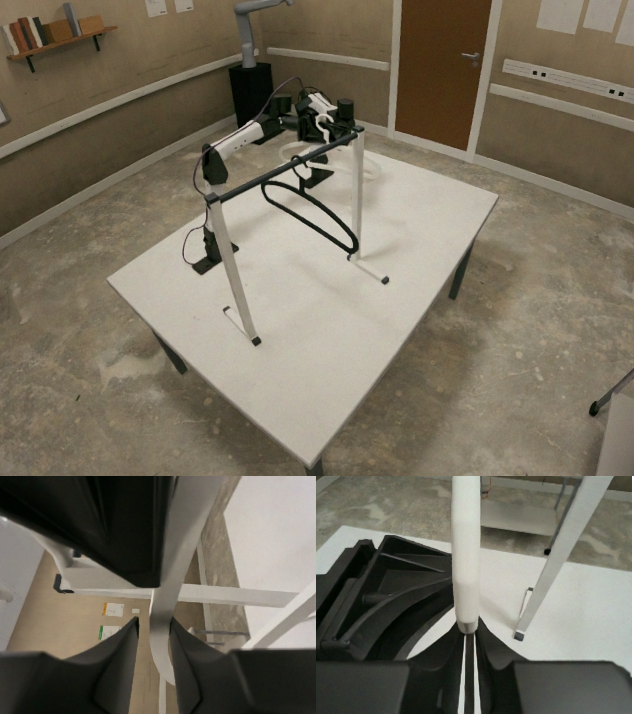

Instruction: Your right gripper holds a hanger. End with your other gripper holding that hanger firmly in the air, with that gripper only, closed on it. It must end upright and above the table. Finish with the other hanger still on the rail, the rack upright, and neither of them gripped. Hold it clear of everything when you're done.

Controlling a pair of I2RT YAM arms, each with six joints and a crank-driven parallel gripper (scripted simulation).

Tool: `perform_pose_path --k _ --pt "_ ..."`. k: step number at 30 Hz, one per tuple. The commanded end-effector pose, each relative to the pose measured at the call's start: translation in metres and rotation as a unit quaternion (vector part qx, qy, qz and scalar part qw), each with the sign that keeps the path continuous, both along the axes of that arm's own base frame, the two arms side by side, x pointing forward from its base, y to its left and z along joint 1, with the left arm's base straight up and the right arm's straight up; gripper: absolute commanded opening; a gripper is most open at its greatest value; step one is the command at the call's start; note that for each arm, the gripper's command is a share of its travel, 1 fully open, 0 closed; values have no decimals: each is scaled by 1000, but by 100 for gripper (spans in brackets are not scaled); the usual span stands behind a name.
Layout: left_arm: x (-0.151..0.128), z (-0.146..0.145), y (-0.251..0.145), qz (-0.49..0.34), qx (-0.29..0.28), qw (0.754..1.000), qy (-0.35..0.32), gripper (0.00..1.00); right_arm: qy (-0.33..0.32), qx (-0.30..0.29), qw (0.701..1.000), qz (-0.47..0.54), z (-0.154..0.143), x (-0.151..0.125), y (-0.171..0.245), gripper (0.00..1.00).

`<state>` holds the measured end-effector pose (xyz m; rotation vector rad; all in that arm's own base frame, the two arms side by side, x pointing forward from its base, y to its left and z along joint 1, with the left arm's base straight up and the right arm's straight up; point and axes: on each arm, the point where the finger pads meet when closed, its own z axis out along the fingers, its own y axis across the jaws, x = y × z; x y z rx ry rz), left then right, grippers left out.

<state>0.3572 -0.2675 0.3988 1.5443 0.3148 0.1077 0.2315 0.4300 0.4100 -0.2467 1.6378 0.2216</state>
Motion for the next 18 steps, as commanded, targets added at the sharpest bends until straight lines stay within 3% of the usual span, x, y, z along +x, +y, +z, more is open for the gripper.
perform_pose_path --k 1,9,10,17,18 --pt "-1 9 0 1 -5 1000 -14 25 -1 8 1000 1 6 -2 -2 1" --pt "-1 9 0 1 -5 1000 -14 13 -1 8 1000 1 6 -2 -2 1" --pt "-1 9 0 1 -5 1000 -14 0 -1 8 1000 1 6 -2 -2 1" --pt "-1 9 0 1 -5 1000 -14 0 -2 12 1000 1 7 -1 -1 1" --pt "-1 9 0 1 -5 1000 -14 0 -2 12 1000 1 7 -1 -1 14"
